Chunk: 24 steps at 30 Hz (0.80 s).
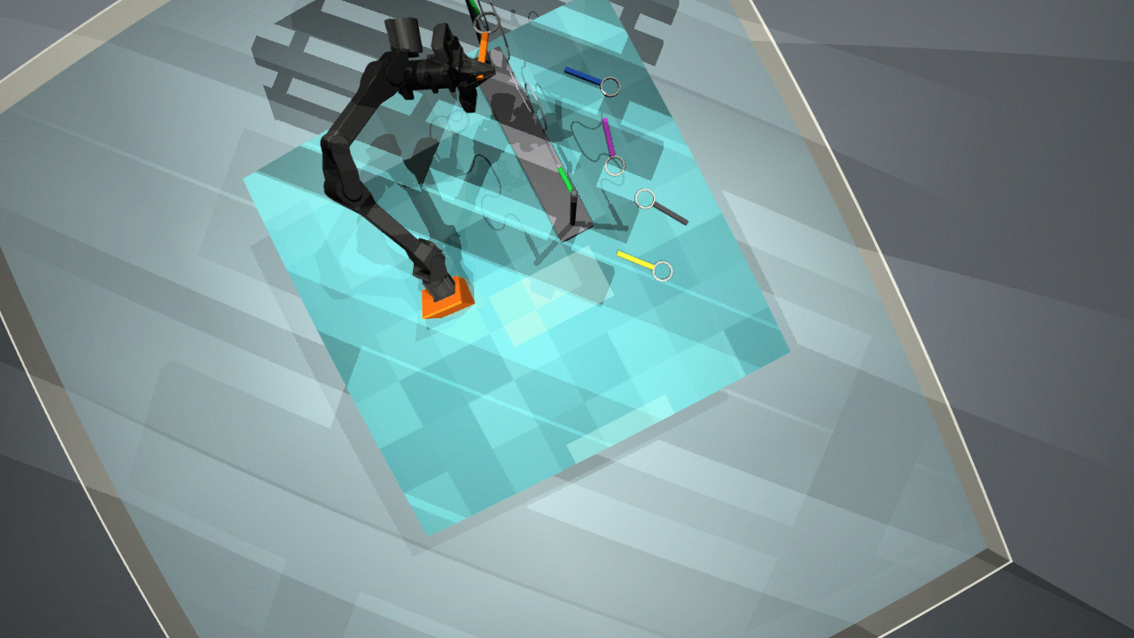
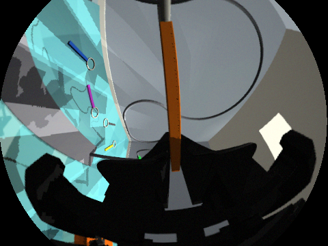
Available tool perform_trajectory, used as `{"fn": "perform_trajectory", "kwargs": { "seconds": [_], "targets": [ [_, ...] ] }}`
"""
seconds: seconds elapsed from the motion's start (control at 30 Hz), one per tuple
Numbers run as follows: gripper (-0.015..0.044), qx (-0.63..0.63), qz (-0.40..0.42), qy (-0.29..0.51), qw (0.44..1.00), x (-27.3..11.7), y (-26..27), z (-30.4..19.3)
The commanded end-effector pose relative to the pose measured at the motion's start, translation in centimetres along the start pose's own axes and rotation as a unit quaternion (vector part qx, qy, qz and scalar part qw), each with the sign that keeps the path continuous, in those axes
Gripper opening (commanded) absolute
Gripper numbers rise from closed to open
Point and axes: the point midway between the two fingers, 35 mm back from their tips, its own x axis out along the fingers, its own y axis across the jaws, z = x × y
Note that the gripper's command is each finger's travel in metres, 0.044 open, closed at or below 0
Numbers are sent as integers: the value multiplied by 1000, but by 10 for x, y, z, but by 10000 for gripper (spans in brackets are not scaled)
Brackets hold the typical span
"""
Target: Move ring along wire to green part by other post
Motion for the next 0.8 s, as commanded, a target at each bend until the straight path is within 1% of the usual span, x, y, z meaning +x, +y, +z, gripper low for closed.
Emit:
{"fn": "perform_trajectory", "kwargs": {
  "seconds": [0.0,0.13,0.37,0.57,0.77],
  "targets": [
    [-150,-28,-20,1,999,-1,-14,0],
    [-150,-51,-32,-4,998,0,-22,1],
    [-150,-103,-55,-39,992,7,-42,5],
    [-150,-138,-73,-41,987,5,-57,9],
    [-150,-146,-76,-41,986,4,-64,12]
  ]
}}
